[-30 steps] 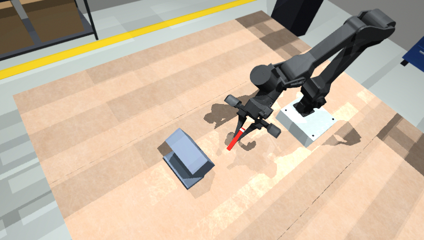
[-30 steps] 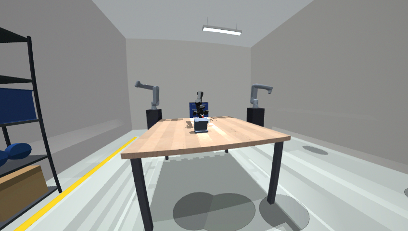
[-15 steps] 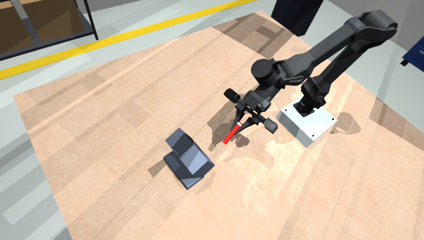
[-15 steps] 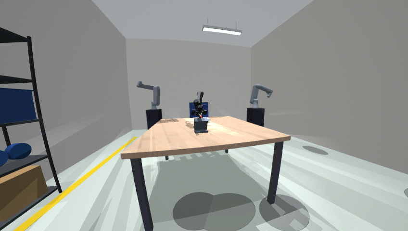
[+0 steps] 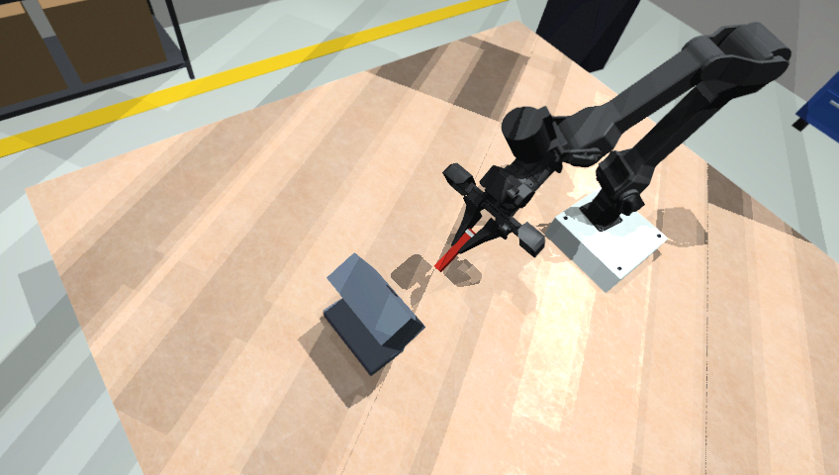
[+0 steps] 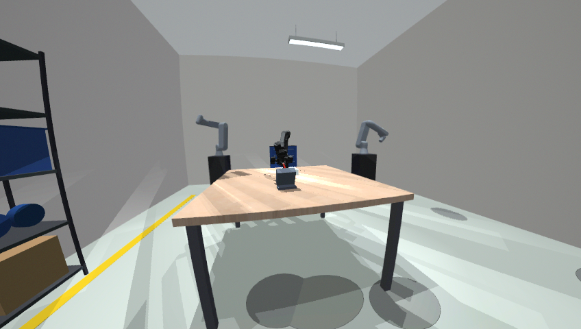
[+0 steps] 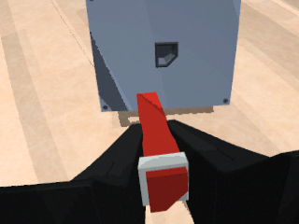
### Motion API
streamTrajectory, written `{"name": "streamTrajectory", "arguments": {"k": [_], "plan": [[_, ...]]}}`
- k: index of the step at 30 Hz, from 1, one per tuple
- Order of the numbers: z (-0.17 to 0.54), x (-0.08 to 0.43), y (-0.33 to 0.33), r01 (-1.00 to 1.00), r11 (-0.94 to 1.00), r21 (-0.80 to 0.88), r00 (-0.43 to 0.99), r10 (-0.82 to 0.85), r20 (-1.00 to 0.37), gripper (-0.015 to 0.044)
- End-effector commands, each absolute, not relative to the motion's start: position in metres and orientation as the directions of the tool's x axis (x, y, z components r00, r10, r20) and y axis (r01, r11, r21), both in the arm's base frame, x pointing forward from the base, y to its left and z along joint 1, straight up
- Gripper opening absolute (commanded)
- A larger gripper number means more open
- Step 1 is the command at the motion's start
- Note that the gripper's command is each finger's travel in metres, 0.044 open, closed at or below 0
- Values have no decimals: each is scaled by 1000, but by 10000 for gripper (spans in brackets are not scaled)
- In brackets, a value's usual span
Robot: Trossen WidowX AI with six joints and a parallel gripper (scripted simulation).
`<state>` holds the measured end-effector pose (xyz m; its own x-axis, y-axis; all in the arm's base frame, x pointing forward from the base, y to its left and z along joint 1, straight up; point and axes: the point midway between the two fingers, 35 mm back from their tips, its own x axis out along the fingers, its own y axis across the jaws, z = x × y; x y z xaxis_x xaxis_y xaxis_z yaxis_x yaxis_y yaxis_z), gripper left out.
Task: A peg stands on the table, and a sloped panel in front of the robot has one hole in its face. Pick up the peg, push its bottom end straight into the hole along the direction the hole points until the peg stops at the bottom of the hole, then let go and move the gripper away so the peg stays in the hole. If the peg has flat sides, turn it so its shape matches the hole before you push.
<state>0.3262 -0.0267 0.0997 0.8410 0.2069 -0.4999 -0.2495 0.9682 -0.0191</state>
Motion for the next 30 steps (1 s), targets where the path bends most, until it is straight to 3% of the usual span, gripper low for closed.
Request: {"name": "streamTrajectory", "arguments": {"k": [1,30], "plan": [[104,324,-32,-231,973,-14,859,197,-472,0],[99,345,-35,-210,978,-14,877,182,-444,0]]}}
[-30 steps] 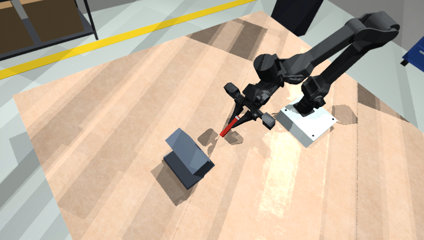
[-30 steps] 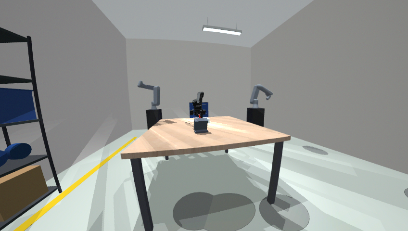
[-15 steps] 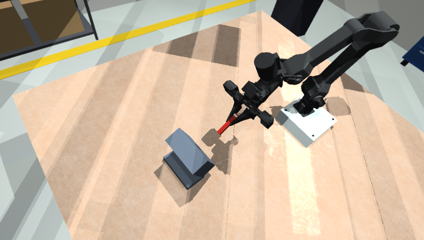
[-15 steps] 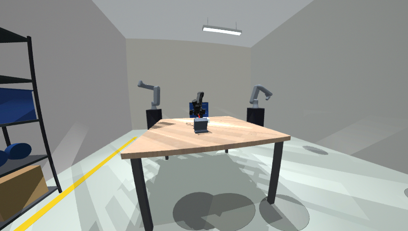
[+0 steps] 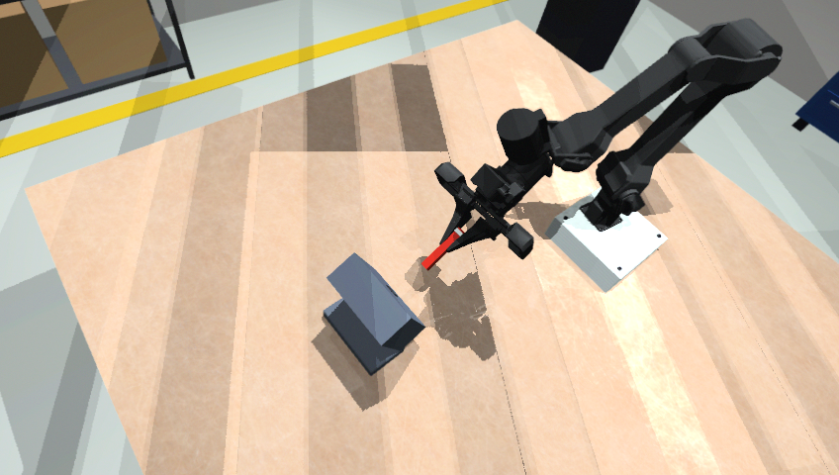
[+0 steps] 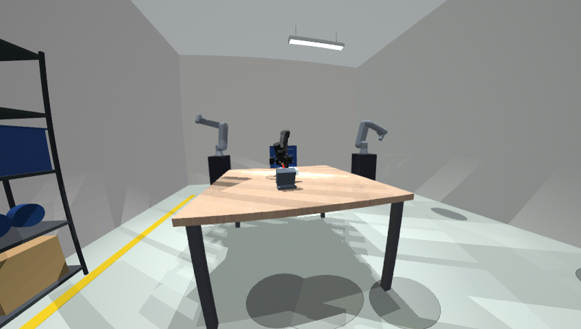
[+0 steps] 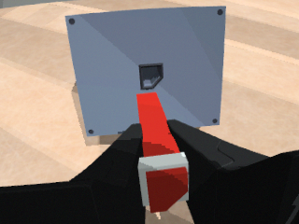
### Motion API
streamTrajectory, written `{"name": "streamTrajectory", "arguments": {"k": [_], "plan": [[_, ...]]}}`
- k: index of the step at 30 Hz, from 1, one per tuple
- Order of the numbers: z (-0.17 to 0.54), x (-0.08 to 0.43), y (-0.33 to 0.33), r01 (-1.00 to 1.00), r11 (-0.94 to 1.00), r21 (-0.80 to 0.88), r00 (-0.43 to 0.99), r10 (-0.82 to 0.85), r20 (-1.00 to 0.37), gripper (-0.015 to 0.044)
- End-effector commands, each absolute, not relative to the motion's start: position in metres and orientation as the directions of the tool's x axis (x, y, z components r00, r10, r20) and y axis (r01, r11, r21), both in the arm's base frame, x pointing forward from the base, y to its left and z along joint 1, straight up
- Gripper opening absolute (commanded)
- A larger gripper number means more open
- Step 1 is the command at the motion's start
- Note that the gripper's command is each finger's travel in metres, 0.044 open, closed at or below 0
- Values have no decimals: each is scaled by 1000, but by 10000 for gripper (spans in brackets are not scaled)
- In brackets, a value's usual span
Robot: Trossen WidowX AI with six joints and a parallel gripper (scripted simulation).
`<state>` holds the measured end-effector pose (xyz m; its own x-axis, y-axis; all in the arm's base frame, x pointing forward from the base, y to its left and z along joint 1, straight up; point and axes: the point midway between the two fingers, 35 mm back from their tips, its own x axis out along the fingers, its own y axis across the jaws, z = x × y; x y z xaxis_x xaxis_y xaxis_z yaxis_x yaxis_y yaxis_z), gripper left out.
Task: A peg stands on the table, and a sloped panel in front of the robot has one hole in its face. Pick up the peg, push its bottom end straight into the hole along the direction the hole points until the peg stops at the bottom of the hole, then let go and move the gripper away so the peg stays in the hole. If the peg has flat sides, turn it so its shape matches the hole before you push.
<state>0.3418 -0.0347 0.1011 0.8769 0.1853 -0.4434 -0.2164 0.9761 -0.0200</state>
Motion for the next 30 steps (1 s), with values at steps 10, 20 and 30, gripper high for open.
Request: {"name": "streamTrajectory", "arguments": {"k": [10,20,30], "plan": [[96,353,-36,-203,979,-13,883,178,-435,0],[93,360,-36,-197,980,-11,888,173,-425,0],[90,365,-36,-193,981,-10,892,171,-418,0]]}}
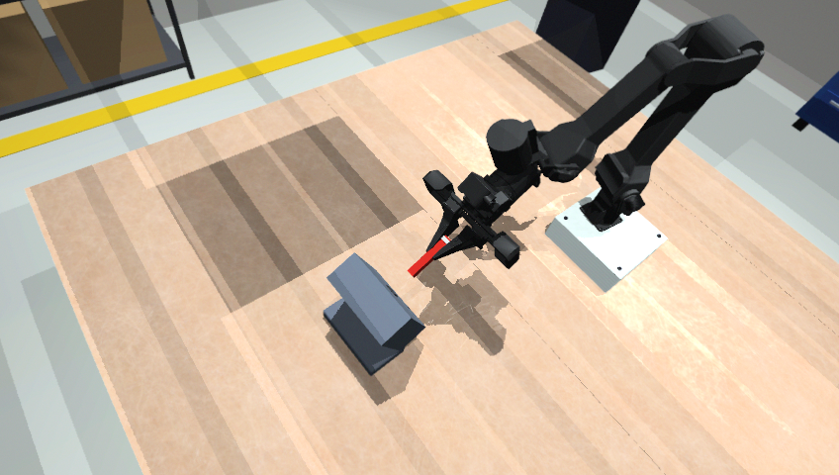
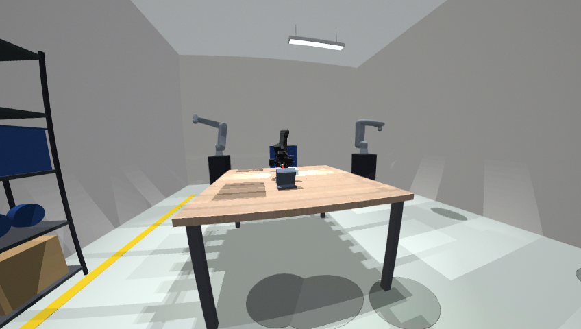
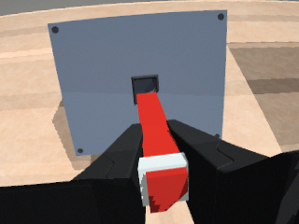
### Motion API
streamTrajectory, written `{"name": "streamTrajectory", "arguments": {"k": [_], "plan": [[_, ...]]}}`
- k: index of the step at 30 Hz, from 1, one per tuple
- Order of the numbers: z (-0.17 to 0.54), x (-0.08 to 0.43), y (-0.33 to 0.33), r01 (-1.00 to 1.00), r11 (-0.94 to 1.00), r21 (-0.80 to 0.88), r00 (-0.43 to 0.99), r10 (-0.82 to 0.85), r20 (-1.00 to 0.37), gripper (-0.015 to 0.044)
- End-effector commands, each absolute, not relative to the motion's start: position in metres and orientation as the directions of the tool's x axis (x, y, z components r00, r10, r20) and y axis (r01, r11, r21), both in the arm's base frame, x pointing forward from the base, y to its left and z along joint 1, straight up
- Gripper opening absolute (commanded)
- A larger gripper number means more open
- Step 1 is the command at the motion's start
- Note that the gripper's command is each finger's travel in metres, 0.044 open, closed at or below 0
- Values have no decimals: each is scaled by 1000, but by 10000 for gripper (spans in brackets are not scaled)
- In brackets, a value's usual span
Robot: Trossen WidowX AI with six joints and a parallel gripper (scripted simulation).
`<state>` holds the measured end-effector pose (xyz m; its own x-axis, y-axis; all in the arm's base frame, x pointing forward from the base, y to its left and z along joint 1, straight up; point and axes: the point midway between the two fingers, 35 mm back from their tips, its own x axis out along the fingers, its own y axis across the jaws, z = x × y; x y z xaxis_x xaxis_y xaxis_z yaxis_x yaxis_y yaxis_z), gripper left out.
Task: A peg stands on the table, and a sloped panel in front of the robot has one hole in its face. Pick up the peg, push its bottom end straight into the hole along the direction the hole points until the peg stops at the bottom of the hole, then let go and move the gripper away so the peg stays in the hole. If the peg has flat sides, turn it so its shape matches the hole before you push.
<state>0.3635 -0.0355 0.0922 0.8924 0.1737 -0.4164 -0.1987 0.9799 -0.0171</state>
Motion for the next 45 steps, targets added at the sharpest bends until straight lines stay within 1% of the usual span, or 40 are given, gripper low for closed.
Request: {"name": "streamTrajectory", "arguments": {"k": [1,30,45], "plan": [[89,366,-36,-193,981,-10,893,171,-417,0],[77,391,-31,-189,982,-8,897,170,-409,0],[79,387,-32,-193,981,-13,897,170,-408,0]]}}
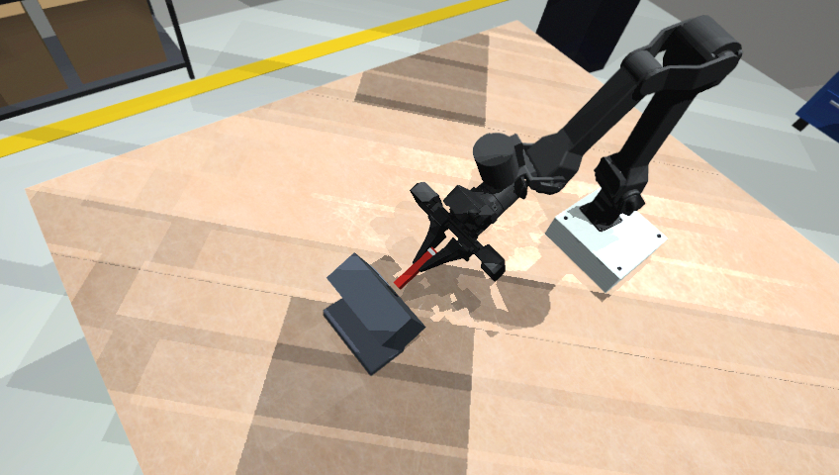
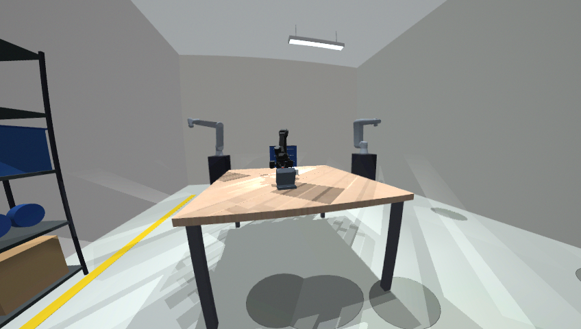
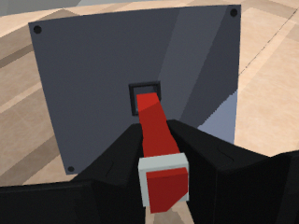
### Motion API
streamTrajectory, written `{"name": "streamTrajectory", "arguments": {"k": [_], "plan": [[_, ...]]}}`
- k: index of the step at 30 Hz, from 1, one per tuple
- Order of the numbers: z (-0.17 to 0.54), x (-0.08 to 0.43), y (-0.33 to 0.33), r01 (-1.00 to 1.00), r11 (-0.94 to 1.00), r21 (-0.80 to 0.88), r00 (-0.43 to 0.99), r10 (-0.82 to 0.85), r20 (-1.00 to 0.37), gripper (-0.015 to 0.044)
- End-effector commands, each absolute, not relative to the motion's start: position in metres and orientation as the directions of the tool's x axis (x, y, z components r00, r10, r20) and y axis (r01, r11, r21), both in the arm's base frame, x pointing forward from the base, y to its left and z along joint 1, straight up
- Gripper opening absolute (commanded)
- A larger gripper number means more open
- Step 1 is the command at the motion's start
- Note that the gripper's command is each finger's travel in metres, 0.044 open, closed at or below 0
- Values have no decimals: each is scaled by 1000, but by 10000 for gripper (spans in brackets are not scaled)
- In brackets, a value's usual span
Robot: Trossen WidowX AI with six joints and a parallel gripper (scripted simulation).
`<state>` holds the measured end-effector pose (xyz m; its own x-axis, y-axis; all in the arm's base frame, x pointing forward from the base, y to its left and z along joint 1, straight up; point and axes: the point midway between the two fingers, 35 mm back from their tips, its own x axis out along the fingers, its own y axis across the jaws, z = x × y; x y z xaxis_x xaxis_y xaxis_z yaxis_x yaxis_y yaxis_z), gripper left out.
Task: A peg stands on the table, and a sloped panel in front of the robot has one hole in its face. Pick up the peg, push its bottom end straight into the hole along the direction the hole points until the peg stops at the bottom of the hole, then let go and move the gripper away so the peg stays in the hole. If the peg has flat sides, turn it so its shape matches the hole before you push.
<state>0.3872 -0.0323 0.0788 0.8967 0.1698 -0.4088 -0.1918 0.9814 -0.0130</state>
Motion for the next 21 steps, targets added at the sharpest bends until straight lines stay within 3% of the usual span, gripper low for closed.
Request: {"name": "streamTrajectory", "arguments": {"k": [1,21], "plan": [[79,388,-32,-193,981,-13,897,171,-408,0],[74,396,-31,-193,981,-13,897,171,-407,0]]}}
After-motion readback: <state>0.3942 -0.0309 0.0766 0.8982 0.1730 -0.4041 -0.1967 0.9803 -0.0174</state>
